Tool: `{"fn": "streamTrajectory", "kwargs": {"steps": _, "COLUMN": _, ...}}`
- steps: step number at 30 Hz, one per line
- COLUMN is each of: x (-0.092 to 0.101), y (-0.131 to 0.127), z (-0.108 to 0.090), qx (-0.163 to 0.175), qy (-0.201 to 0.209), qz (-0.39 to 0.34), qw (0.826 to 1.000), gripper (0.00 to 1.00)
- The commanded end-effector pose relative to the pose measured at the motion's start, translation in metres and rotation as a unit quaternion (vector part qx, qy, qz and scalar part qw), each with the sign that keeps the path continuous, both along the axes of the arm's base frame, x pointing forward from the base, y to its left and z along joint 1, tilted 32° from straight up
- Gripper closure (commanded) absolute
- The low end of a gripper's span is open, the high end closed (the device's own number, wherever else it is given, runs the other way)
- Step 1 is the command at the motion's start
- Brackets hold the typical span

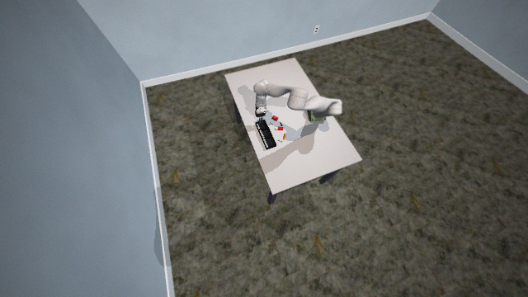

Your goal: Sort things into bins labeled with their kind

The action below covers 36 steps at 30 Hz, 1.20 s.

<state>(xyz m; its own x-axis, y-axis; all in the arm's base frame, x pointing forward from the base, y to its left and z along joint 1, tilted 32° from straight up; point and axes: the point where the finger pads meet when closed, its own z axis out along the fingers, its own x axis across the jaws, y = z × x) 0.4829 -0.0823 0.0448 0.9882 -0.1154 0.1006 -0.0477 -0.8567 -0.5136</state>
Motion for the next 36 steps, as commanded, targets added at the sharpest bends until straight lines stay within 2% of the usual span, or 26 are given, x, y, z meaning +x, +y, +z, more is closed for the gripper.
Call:
{"fn": "streamTrajectory", "kwargs": {"steps": 1, "x": -0.0015, "y": 0.0064, "z": -0.0004, "qx": 0.011, "qy": 0.033, "qz": -0.043, "qw": 0.998, "gripper": 0.69}}
{"fn": "streamTrajectory", "kwargs": {"steps": 2, "x": -0.0015, "y": 0.0064, "z": -0.0004, "qx": 0.011, "qy": 0.033, "qz": -0.043, "qw": 0.998, "gripper": 0.69}}
{"fn": "streamTrajectory", "kwargs": {"steps": 3, "x": -0.0014, "y": 0.0063, "z": -0.0004, "qx": 0.02, "qy": 0.063, "qz": -0.088, "qw": 0.994, "gripper": 0.69}}
{"fn": "streamTrajectory", "kwargs": {"steps": 8, "x": -0.0014, "y": 0.0063, "z": -0.0005, "qx": 0.034, "qy": 0.116, "qz": -0.18, "qw": 0.976, "gripper": 0.69}}
{"fn": "streamTrajectory", "kwargs": {"steps": 12, "x": -0.0012, "y": 0.0062, "z": -0.0002, "qx": 0.046, "qy": 0.16, "qz": -0.256, "qw": 0.952, "gripper": 0.69}}
{"fn": "streamTrajectory", "kwargs": {"steps": 17, "x": -0.0008, "y": 0.006, "z": 0.0005, "qx": 0.061, "qy": 0.214, "qz": -0.348, "qw": 0.911, "gripper": 0.69}}
{"fn": "streamTrajectory", "kwargs": {"steps": 19, "x": -0.0008, "y": 0.006, "z": 0.0005, "qx": 0.061, "qy": 0.214, "qz": -0.348, "qw": 0.911, "gripper": 0.69}}
{"fn": "streamTrajectory", "kwargs": {"steps": 20, "x": -0.0008, "y": 0.006, "z": 0.0006, "qx": 0.068, "qy": 0.24, "qz": -0.39, "qw": 0.886, "gripper": 0.69}}
{"fn": "streamTrajectory", "kwargs": {"steps": 25, "x": -0.0008, "y": 0.006, "z": 0.0005, "qx": 0.081, "qy": 0.285, "qz": -0.467, "qw": 0.833, "gripper": 0.69}}
{"fn": "streamTrajectory", "kwargs": {"steps": 31, "x": 0.0014, "y": 0.005, "z": 0.0008, "qx": 0.095, "qy": 0.337, "qz": -0.557, "qw": 0.753, "gripper": 0.69}}
{"fn": "streamTrajectory", "kwargs": {"steps": 32, "x": 0.0007, "y": 0.0047, "z": 0.0007, "qx": 0.094, "qy": 0.342, "qz": -0.562, "qw": 0.748, "gripper": 0.69}}
{"fn": "streamTrajectory", "kwargs": {"steps": 36, "x": -0.0014, "y": 0.0044, "z": 0.0004, "qx": 0.091, "qy": 0.343, "qz": -0.56, "qw": 0.749, "gripper": 0.69}}
